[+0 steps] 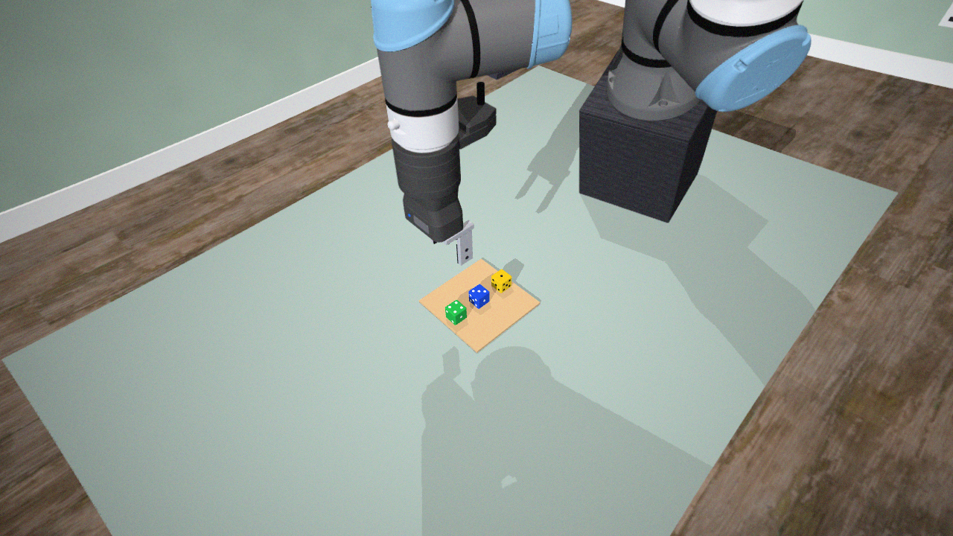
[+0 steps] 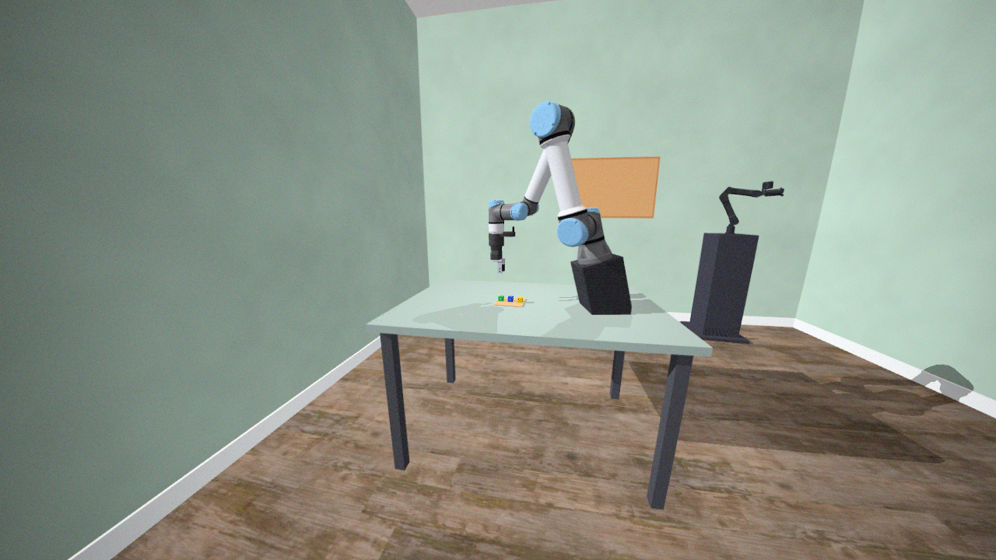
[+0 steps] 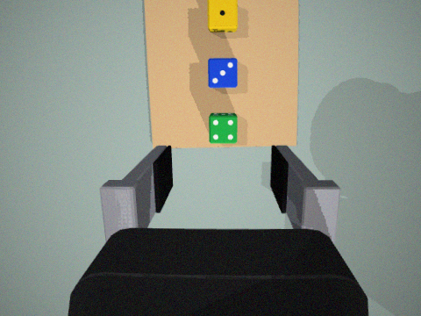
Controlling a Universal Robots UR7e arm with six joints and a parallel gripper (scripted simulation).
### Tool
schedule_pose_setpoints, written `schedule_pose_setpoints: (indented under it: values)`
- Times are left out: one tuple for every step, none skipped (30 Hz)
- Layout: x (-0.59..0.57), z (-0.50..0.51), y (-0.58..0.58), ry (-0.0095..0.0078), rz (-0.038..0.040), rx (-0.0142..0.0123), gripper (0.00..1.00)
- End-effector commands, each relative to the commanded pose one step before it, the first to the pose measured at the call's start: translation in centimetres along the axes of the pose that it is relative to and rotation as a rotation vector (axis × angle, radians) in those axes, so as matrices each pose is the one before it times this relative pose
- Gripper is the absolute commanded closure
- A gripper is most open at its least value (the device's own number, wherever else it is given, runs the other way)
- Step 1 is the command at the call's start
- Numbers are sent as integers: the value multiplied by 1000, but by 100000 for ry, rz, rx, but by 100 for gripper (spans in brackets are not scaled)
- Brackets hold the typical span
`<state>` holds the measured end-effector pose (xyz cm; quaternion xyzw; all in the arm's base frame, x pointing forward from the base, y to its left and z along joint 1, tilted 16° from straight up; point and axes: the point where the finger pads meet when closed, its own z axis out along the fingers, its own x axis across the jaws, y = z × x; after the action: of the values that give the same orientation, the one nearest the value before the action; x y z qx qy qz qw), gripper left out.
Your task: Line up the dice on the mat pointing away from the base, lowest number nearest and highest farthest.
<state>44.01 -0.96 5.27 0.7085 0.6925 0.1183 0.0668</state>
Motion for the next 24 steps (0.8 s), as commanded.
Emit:
schedule_pose_setpoints:
  values:
    - [-1, -1844, 30, -55, -24, -165, 0]
    - [0, -287, 0, 0, 0, 0, 0]
    - [0, -243, 0, 0, 0, 0, 0]
    - [0, -198, 0, 0, 0, 0, 0]
    - [0, -153, 0, 0, 0, 0, 0]
    - [0, -110, 0, 0, 0, 0, 0]
    - [0, 0, 0, 0, 0, 0, 0]
    - [0, 0, 0, 0, 0, 0, 0]
    - [0, -71, 0, 0, 0, 0, 0]
    - [0, -39, 0, 0, 0, 0, 0]
    - [0, -15, 0, 0, 0, 0, 0]
    - [0, -2, 0, 0, 0, 0, 0]
    - [0, 0, 0, 0, 0, 0, 0]
    - [0, 0, 0, 0, 0, 0, 0]
    - [0, 0, 0, 0, 0, 0, 0]
    - [0, 0, 0, 0, 0, 0, 0]
    - [0, 0, 0, 0, 0, 0, 0]
    - [0, 0, 0, 0, 0, 0, 0]
    - [0, 0, 0, 0, 0, 0, 0]
    - [0, 0, 0, 0, 0, 0, 0]
    - [0, 0, 0, 0, 0, 0, 0]
    - [0, 0, 0, 0, 0, 0, 0]
    - [0, 0, 0, 0, 0, 0, 0]
    - [0, 0, 0, 0, 0, 0, 0]
